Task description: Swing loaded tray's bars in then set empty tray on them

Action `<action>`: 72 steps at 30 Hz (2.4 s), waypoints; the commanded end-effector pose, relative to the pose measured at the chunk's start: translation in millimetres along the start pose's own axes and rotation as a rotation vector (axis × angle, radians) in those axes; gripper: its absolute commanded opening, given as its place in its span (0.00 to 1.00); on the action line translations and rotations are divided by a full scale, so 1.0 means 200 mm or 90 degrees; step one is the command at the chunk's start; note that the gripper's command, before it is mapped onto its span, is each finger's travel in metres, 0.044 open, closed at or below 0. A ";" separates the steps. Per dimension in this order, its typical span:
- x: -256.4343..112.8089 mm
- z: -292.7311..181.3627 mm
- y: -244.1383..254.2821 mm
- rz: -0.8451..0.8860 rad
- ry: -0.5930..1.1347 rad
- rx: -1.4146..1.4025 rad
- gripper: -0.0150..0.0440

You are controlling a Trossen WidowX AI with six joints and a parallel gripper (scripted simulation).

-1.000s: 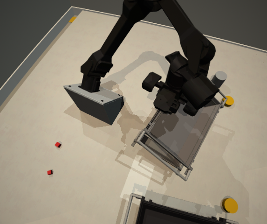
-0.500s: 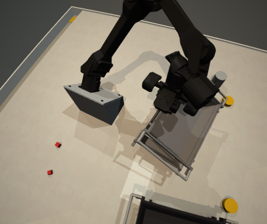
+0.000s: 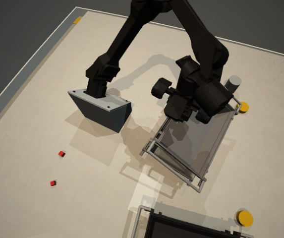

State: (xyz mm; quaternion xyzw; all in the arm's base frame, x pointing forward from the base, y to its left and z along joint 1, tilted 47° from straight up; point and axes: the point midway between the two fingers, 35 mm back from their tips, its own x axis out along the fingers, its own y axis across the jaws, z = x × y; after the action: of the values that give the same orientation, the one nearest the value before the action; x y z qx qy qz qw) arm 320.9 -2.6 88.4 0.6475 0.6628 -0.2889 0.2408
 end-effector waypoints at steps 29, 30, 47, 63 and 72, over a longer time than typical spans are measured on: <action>0.19 0.01 -0.04 0.011 0.005 0.004 0.25; 0.19 0.01 -0.04 0.011 0.005 0.004 0.25; 0.25 0.01 -0.08 0.010 0.005 0.004 0.25; 0.32 0.01 -0.11 0.010 0.006 0.004 0.25; 0.32 0.01 -0.11 0.010 0.006 0.004 0.25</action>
State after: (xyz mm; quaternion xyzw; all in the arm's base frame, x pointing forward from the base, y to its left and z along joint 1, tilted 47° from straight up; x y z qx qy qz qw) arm 298.2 37.7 45.9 0.6601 0.6520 -0.2860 0.2396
